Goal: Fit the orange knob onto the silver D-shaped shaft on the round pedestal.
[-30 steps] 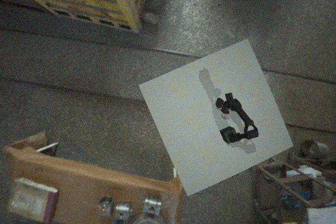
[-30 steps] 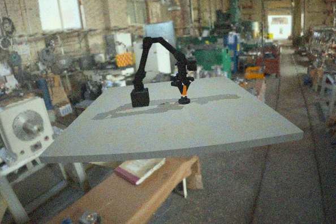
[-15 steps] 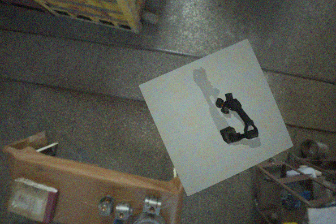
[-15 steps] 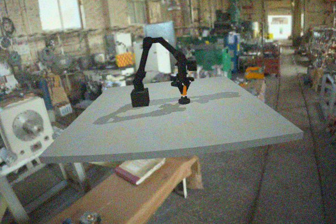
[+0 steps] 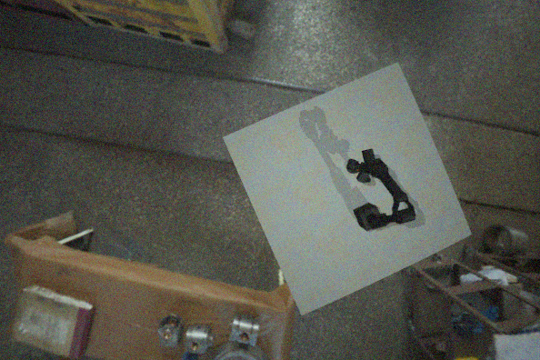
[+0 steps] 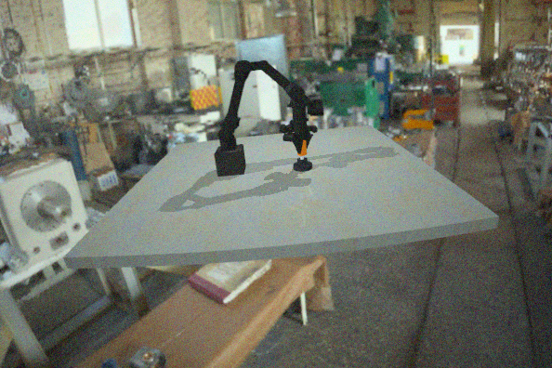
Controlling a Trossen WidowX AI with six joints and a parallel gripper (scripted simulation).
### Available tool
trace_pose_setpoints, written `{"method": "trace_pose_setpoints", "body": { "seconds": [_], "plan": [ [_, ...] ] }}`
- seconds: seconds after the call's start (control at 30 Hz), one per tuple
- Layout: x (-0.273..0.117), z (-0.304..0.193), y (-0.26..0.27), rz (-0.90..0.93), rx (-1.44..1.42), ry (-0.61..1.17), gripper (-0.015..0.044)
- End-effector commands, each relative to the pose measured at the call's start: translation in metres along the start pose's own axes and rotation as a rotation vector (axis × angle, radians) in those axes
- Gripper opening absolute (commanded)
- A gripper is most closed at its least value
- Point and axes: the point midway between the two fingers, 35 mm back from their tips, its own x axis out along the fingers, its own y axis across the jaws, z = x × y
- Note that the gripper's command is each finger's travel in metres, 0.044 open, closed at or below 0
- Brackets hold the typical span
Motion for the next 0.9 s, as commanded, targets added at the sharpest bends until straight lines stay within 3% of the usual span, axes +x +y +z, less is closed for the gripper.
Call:
{"method": "trace_pose_setpoints", "body": {
  "seconds": [0.0,0.87],
  "plan": [
    [0.0016,0.0008,-0.0006,-0.004,-0.056,-0.001,0.0],
    [-0.0011,-0.0001,-0.0008,-0.004,-0.056,-0.001,0.0]
  ]
}}
